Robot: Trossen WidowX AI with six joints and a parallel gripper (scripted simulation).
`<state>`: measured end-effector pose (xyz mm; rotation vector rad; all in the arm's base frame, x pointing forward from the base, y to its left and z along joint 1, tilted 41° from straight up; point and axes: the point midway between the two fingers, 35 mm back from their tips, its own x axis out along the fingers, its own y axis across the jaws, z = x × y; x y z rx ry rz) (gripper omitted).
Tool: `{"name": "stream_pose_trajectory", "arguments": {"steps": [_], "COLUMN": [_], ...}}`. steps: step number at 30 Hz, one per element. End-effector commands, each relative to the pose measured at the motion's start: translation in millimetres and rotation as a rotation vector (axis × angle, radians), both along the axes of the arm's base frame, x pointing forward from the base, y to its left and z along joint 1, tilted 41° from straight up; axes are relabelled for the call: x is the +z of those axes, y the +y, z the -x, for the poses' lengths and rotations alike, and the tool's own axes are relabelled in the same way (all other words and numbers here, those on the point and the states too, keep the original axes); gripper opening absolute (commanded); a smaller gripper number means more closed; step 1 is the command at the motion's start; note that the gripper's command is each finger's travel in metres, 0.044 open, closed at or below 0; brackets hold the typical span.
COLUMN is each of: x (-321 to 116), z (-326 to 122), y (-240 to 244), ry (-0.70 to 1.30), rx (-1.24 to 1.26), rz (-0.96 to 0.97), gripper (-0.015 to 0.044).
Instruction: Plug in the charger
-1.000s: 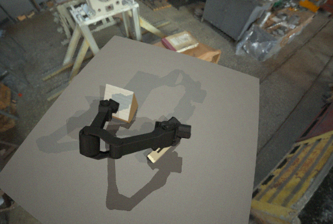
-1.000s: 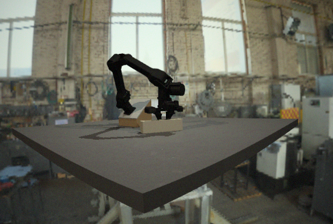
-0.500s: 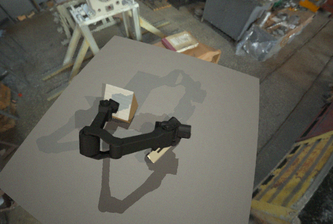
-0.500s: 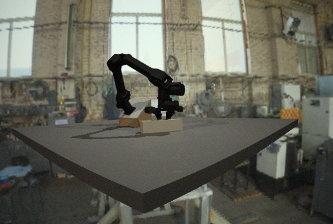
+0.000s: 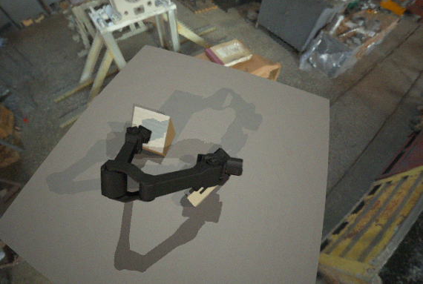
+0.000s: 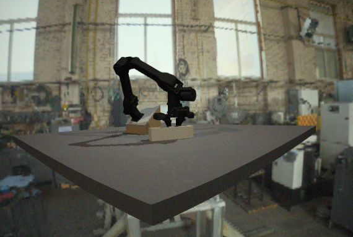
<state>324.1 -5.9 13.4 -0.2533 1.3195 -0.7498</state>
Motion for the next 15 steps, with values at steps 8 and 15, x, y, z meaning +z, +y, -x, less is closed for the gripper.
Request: {"name": "stream_pose_trajectory", "arguments": {"steps": [8,15], "x": [4.5,0.6], "z": [-5.9,-0.3], "y": [0.2,0.1], "ry": [-0.025,-0.001], "rx": [-0.003,-0.002], "rz": [0.004,0.000], "gripper": [0.0000,0.0000]}}
